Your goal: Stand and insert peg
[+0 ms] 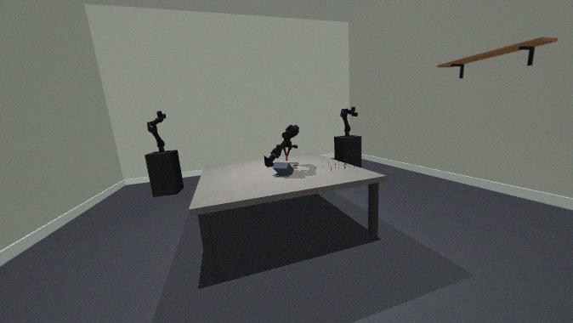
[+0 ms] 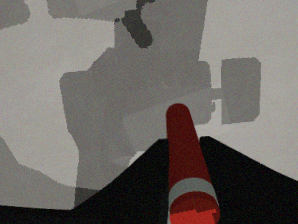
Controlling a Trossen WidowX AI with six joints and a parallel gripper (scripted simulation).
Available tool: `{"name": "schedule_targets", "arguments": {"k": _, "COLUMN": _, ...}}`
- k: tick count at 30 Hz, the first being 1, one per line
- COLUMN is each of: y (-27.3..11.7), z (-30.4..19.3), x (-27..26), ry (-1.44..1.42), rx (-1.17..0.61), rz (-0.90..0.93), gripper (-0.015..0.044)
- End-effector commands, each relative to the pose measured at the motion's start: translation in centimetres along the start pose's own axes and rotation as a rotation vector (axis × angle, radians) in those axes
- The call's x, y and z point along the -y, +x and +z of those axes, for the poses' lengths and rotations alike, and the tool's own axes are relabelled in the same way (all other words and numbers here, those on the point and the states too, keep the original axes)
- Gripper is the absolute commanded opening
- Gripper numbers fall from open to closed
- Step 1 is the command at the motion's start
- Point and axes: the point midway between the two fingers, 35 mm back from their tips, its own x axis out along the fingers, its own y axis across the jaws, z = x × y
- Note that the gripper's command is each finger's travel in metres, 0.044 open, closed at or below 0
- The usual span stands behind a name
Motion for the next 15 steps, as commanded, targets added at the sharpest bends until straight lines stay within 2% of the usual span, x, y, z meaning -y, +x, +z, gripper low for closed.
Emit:
{"name": "schedule_targets", "arguments": {"k": 1, "y": -0.1, "z": 0.5, "x": 0.1, "ry": -0.001, "rx": 0.032, "rz": -0.040, "gripper": 0.0000}}
{"name": "schedule_targets", "arguments": {"k": 15, "y": -0.4, "z": 2.4, "x": 0.3, "ry": 0.001, "rx": 0.148, "rz": -0.146, "gripper": 0.0000}}
